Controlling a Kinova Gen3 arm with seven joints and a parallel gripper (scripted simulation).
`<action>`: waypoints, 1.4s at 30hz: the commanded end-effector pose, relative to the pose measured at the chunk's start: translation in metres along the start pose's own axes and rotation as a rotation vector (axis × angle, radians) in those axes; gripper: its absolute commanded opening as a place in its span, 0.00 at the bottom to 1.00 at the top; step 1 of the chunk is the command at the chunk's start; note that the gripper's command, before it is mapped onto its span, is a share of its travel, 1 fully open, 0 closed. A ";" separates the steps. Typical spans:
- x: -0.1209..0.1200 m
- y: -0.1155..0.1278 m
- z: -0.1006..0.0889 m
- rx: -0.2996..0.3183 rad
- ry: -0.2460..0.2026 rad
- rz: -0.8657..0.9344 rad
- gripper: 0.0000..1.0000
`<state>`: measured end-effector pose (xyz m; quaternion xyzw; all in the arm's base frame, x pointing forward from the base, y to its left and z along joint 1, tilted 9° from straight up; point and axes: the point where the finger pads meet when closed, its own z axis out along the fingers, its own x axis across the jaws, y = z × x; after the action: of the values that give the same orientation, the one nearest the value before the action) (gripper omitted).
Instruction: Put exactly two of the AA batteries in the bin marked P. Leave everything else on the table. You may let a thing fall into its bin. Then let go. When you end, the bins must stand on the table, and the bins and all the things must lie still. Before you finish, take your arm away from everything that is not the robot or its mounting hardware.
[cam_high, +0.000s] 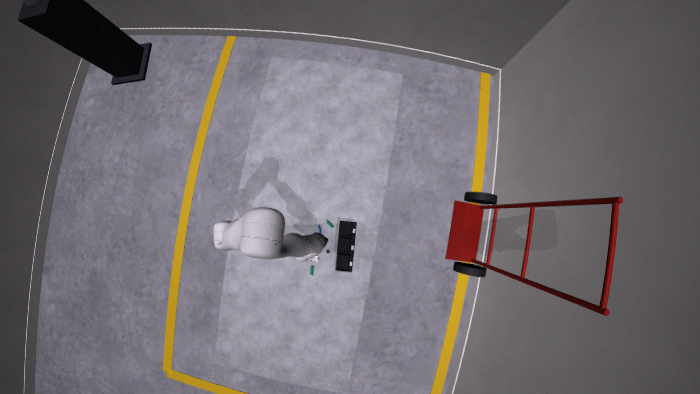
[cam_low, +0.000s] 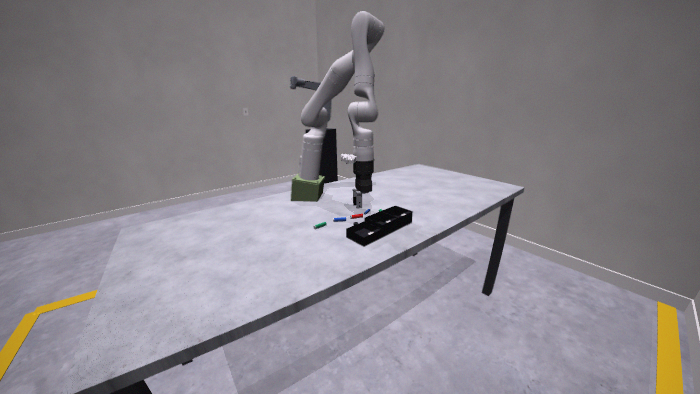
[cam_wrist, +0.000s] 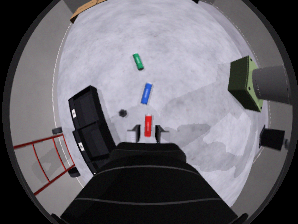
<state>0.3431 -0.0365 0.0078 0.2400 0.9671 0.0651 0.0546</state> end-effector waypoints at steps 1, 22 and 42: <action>0.001 -0.009 0.011 0.004 0.006 0.017 0.60; 0.001 -0.010 0.034 0.004 0.006 0.017 0.60; 0.001 -0.006 0.046 0.004 0.006 0.017 0.60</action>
<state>0.3482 -0.0333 -0.0340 0.2420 0.9667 0.0639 0.0525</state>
